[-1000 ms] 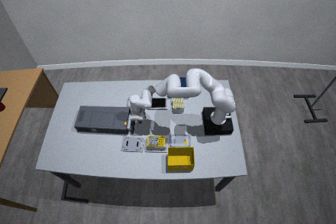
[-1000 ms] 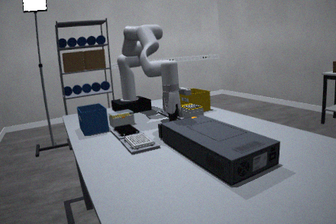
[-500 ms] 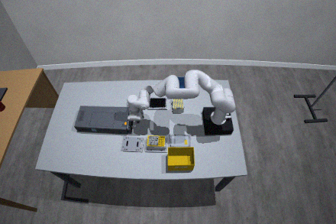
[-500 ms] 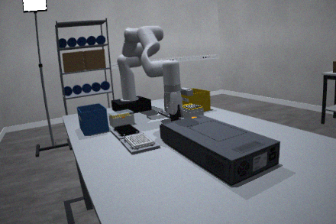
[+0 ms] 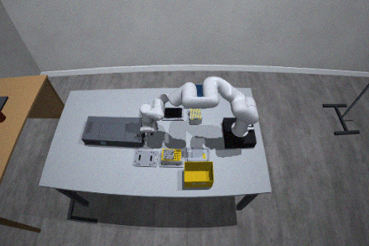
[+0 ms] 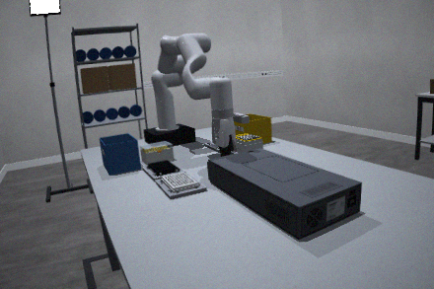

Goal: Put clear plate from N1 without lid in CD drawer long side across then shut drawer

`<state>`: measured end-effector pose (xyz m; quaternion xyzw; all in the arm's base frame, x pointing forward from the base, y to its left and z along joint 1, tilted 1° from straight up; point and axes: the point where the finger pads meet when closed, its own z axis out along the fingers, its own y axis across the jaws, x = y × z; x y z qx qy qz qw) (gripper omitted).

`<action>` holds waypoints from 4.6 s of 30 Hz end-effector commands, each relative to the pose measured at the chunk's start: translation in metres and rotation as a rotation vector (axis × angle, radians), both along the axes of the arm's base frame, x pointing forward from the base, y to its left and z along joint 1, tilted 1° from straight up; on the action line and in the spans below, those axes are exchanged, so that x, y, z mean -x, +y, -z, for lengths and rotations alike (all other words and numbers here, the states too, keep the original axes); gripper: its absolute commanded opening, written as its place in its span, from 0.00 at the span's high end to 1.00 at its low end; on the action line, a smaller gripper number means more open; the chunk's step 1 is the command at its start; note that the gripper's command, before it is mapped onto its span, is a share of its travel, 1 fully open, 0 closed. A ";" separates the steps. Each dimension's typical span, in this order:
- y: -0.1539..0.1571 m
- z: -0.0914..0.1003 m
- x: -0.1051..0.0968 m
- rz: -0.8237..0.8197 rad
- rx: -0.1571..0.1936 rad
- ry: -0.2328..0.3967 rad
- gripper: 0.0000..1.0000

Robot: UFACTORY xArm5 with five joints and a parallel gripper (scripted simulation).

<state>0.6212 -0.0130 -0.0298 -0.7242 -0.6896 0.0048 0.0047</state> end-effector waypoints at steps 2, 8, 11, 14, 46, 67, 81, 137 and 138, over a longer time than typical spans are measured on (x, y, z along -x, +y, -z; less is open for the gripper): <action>0.000 -0.002 0.008 0.000 0.003 -0.006 1.00; 0.001 -0.002 0.015 0.000 0.003 -0.005 1.00; 0.001 -0.002 0.020 0.000 0.003 -0.005 1.00; 0.001 -0.002 0.025 0.000 0.003 -0.005 1.00; 0.002 -0.007 0.044 0.000 0.003 -0.005 1.00; 0.002 -0.039 0.044 0.000 0.003 -0.005 1.00; 0.002 -0.059 0.044 0.000 0.003 -0.005 1.00; 0.003 -0.135 0.076 0.267 0.006 -0.006 0.00; 0.003 -0.138 0.080 0.300 0.007 -0.006 0.00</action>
